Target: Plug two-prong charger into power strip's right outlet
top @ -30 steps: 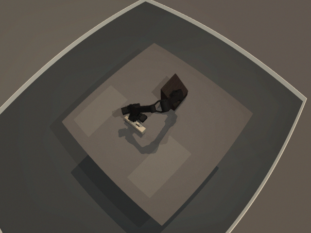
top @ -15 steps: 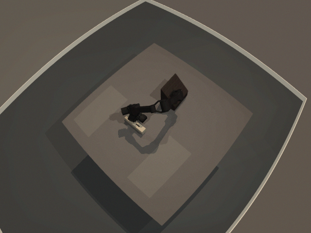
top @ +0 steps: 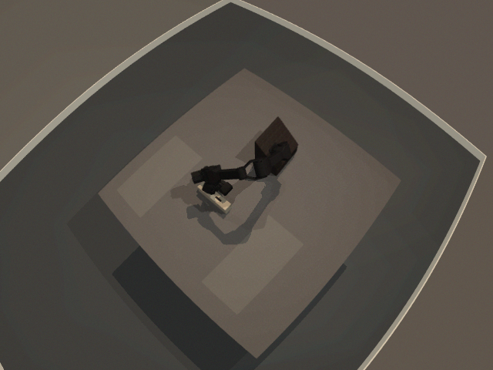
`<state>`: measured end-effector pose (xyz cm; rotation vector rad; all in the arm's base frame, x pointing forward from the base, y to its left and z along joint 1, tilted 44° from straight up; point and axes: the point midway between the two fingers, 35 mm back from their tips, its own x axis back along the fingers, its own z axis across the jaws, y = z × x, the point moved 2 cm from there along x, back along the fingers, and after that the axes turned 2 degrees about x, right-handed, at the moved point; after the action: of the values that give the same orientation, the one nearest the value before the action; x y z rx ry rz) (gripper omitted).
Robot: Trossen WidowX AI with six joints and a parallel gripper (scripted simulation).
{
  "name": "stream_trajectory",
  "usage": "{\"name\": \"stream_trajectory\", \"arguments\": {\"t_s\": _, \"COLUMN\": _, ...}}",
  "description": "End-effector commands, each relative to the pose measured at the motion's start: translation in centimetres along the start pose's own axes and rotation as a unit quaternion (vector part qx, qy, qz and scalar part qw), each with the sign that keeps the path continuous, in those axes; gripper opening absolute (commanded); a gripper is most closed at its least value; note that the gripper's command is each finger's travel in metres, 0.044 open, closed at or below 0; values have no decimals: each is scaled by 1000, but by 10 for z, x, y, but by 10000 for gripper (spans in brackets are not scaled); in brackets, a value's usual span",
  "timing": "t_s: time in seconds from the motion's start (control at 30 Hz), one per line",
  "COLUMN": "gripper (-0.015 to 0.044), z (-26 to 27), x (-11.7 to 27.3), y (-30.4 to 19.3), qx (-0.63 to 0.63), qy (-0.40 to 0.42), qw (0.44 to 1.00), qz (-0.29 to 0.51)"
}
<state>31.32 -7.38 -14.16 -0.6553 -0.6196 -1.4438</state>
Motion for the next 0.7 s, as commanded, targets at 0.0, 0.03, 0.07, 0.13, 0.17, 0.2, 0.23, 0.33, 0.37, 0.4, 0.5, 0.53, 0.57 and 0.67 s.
{"name": "stream_trajectory", "arguments": {"t_s": 0.0, "gripper": 0, "z": 1, "x": 0, "y": 2, "qx": -4, "qy": 3, "qw": 1000, "qz": -1}}
{"name": "stream_trajectory", "arguments": {"t_s": 0.03, "gripper": 0, "z": 1, "x": 0, "y": 2, "qx": -4, "qy": 3, "qw": 1000, "qz": -1}}
{"name": "stream_trajectory", "arguments": {"t_s": 0.07, "gripper": 0, "z": 1, "x": 0, "y": 3, "qx": -4, "qy": 3, "qw": 1000, "qz": -1}}
{"name": "stream_trajectory", "arguments": {"t_s": 0.13, "gripper": 0, "z": 1, "x": 0, "y": 3, "qx": -4, "qy": 3, "qw": 1000, "qz": -1}}
{"name": "stream_trajectory", "arguments": {"t_s": 0.17, "gripper": 0, "z": 1, "x": 0, "y": 4, "qx": -4, "qy": 3, "qw": 1000, "qz": -1}}
{"name": "stream_trajectory", "arguments": {"t_s": 0.2, "gripper": 0, "z": 1, "x": 0, "y": 4, "qx": -4, "qy": 3, "qw": 1000, "qz": -1}}
{"name": "stream_trajectory", "arguments": {"t_s": 0.23, "gripper": 0, "z": 1, "x": 0, "y": 4, "qx": -4, "qy": 3, "qw": 1000, "qz": -1}}
{"name": "stream_trajectory", "arguments": {"t_s": 0.33, "gripper": 0, "z": 1, "x": 0, "y": 5, "qx": -4, "qy": 3, "qw": 1000, "qz": -1}}
{"name": "stream_trajectory", "arguments": {"t_s": 0.37, "gripper": 0, "z": 1, "x": 0, "y": 5, "qx": -4, "qy": 3, "qw": 1000, "qz": -1}}
{"name": "stream_trajectory", "arguments": {"t_s": 0.4, "gripper": 0, "z": 1, "x": 0, "y": 6, "qx": -4, "qy": 3, "qw": 1000, "qz": -1}}
{"name": "stream_trajectory", "arguments": {"t_s": 0.5, "gripper": 0, "z": 1, "x": 0, "y": 7, "qx": -4, "qy": 3, "qw": 1000, "qz": -1}}
{"name": "stream_trajectory", "arguments": {"t_s": 0.53, "gripper": 0, "z": 1, "x": 0, "y": 7, "qx": -4, "qy": 3, "qw": 1000, "qz": -1}}
{"name": "stream_trajectory", "arguments": {"t_s": 0.57, "gripper": 0, "z": 1, "x": 0, "y": 7, "qx": -4, "qy": 3, "qw": 1000, "qz": -1}}
{"name": "stream_trajectory", "arguments": {"t_s": 0.67, "gripper": 0, "z": 1, "x": 0, "y": 8, "qx": -4, "qy": 3, "qw": 1000, "qz": -1}}
